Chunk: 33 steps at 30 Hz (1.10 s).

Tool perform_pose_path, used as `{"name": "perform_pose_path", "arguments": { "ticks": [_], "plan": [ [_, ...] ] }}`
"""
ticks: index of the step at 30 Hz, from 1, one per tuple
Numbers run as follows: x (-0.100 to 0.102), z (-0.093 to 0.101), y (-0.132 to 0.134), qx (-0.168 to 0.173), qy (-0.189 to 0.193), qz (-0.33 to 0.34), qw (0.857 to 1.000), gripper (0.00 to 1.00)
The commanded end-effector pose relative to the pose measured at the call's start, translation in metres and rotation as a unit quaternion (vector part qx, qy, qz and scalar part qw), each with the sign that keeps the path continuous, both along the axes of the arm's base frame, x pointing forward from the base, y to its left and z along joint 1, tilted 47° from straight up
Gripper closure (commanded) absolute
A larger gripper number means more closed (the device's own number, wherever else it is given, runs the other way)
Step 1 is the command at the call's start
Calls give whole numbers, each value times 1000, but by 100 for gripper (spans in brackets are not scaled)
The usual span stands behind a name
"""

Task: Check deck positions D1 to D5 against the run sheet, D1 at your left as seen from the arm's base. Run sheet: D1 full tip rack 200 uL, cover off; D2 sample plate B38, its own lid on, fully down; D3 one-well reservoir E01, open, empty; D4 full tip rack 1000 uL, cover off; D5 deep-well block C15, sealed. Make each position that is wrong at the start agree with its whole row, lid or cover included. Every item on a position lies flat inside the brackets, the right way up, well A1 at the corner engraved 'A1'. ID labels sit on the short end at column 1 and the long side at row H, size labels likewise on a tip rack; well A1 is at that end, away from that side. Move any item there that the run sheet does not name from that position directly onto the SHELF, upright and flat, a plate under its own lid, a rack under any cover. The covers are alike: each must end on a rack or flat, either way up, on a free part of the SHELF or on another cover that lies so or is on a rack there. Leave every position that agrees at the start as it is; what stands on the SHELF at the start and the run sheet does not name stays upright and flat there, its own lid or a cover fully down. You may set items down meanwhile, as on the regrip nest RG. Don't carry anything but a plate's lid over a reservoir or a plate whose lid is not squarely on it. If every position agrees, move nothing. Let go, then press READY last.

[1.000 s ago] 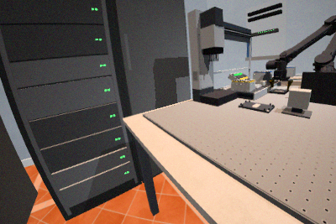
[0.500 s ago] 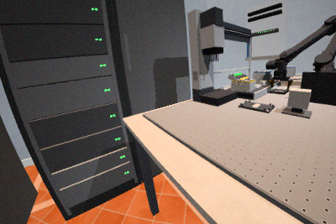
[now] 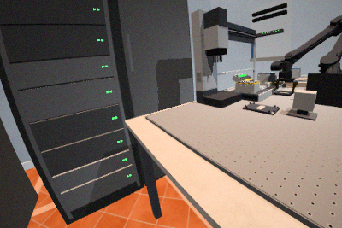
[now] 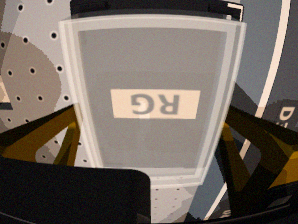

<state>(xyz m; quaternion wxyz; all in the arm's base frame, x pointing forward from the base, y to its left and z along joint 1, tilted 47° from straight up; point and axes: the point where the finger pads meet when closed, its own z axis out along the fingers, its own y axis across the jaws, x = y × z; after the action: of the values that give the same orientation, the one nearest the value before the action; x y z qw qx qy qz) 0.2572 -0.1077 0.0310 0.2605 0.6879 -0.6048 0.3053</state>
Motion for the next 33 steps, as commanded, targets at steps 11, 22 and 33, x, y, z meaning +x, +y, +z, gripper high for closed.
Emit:
{"name": "perform_pose_path", "arguments": {
  "ticks": [11, 22, 33],
  "plan": [
    [22, 7, 10, 7, -22, 7, 1000, 0],
    [21, 27, 24, 7, -31, 7, 999, 0],
    [19, 38, 36, 8, -32, 7, 999, 0]
  ]
}}
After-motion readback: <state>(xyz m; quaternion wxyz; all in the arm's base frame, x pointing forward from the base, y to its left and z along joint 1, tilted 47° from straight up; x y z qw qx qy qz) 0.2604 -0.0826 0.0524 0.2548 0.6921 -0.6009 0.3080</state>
